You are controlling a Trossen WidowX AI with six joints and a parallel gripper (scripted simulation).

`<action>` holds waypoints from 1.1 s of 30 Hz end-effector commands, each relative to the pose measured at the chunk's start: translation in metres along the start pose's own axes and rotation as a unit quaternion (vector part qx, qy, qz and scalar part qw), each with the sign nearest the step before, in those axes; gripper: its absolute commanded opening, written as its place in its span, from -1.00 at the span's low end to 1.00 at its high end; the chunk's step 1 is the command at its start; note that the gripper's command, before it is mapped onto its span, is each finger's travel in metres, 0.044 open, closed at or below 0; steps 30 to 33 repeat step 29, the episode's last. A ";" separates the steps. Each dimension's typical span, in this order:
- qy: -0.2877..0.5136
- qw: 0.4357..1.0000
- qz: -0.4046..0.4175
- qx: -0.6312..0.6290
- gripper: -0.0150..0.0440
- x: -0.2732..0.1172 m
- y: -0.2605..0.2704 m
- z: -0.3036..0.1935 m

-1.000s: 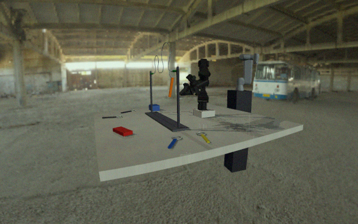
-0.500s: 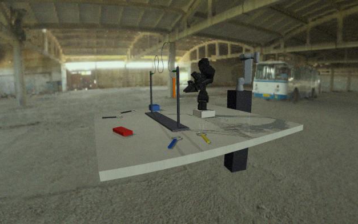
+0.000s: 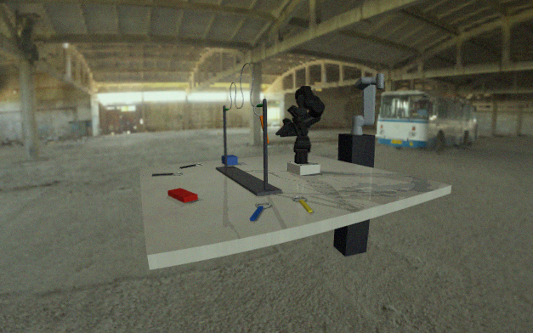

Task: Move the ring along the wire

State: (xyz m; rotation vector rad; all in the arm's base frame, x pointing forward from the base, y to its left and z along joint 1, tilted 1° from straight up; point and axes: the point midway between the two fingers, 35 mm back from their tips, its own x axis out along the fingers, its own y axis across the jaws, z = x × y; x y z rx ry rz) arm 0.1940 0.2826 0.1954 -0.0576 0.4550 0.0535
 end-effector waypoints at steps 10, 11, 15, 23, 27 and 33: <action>-0.006 1.000 0.007 0.003 1.00 -0.033 0.001 0.004; -0.006 1.000 0.007 0.003 1.00 -0.033 0.001 0.004; -0.006 1.000 0.007 0.003 1.00 -0.033 0.001 0.004; -0.006 1.000 0.007 0.003 1.00 -0.033 0.001 0.004; -0.006 1.000 0.007 0.003 1.00 -0.033 0.001 0.004; -0.006 1.000 0.007 0.003 1.00 -0.033 0.001 0.004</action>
